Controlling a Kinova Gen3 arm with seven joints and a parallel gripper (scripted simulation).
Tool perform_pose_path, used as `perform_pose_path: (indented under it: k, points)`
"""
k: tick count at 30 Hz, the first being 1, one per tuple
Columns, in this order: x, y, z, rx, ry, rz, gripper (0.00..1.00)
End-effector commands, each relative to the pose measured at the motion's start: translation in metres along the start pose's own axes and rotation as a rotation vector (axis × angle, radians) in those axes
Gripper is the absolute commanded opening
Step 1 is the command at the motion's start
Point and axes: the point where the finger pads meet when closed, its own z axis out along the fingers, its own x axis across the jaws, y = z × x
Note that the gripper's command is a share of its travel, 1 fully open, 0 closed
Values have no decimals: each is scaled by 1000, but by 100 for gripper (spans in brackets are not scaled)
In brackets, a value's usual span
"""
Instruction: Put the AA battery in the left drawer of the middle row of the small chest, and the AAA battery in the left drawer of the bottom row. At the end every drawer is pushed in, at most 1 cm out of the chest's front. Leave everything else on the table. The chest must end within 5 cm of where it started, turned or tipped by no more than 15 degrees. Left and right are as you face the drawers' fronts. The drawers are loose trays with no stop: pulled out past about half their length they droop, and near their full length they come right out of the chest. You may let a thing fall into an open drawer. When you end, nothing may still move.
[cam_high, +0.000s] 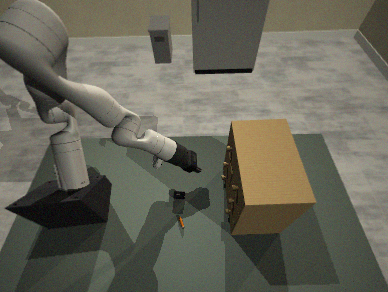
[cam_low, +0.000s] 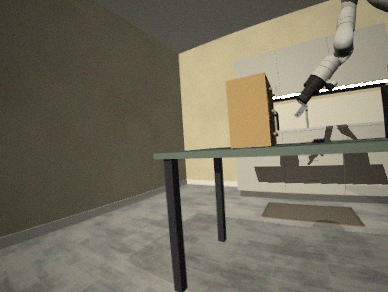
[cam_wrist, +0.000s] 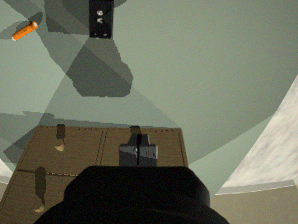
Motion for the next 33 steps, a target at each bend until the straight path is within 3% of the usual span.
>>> perform_pose_path:
  k: [1, 33]
  points:
    - [2, -4, 3, -1, 5, 4, 0]
    - [2, -5, 9, -43, 5, 5, 0]
